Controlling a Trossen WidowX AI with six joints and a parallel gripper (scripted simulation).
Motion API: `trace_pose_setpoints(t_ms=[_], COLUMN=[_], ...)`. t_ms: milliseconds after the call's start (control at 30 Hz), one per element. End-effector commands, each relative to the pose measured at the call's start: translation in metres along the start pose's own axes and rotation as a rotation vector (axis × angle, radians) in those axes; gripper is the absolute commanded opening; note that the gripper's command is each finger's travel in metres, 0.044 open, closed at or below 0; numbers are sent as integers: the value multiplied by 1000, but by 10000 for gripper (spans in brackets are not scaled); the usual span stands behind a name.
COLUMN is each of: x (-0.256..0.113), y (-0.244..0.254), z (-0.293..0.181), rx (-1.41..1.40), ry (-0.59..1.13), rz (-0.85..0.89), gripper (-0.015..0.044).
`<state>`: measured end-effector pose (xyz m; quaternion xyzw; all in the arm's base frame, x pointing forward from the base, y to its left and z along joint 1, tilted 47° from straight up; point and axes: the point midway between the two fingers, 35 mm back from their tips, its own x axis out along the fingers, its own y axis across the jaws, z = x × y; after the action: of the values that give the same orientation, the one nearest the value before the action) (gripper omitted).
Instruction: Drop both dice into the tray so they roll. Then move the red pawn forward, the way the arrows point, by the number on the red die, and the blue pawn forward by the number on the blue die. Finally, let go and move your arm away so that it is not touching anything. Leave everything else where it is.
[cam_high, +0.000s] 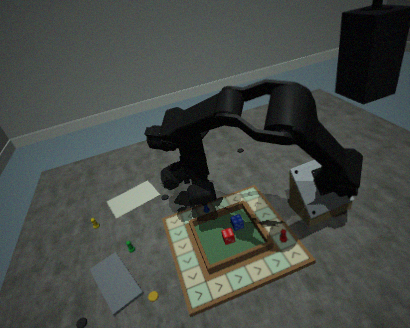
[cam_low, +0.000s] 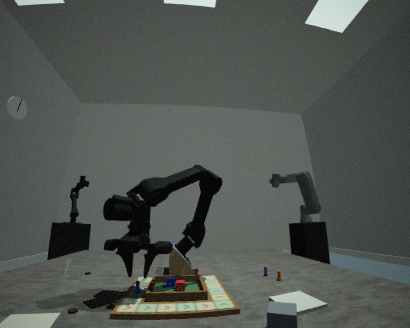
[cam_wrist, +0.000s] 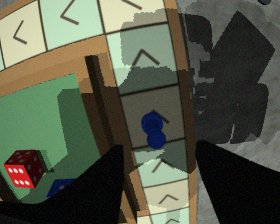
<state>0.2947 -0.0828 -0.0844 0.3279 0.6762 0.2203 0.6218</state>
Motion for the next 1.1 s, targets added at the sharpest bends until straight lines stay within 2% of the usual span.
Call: trace_pose_setpoints(t_ms=[0, 633, 833, 1067], x=[8, 35, 35, 35], y=[0, 1, 1, 1], z=[-1, -2, -2, -2], rx=[4, 4, 4, 4], ry=[2, 2, 2, 2], rz=[4, 5, 5, 5], gripper=[200, 200, 43, 0])
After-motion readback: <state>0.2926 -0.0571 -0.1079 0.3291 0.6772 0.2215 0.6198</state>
